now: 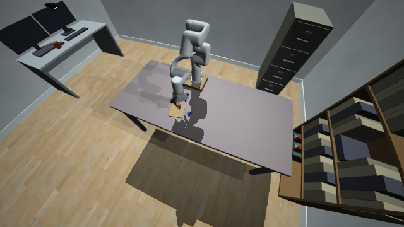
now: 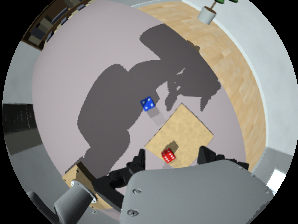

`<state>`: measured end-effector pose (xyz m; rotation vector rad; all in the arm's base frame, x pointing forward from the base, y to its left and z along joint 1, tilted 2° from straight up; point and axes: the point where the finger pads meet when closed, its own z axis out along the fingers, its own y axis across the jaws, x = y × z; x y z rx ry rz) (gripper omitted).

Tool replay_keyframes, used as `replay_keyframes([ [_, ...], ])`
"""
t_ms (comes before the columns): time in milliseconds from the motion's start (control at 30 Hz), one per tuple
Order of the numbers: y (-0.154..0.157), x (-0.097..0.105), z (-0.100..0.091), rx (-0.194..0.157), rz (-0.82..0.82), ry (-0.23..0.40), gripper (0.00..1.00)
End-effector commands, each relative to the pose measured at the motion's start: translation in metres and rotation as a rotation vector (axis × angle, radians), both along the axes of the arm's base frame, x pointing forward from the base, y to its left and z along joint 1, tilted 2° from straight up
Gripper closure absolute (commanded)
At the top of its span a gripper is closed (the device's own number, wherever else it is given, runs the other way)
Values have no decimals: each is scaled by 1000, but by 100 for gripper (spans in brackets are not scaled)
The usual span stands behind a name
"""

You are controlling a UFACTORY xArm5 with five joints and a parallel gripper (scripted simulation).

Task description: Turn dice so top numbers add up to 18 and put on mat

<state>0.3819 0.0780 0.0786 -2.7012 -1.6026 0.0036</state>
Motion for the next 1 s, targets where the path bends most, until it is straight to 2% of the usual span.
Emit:
replay_keyframes([
  [0, 7, 3, 1, 1, 174, -3, 0],
  [133, 12, 3, 0, 1, 290, -4, 0],
  [200, 12, 3, 0, 1, 290, -4, 0],
  [267, 17, 4, 0, 1, 395, -4, 0],
  [700, 33, 6, -1, 1, 755, -5, 0],
  [767, 33, 6, -1, 1, 755, -5, 0],
  [833, 37, 6, -1, 1, 860, -6, 0],
  [967, 42, 7, -2, 1, 962, -6, 0],
])
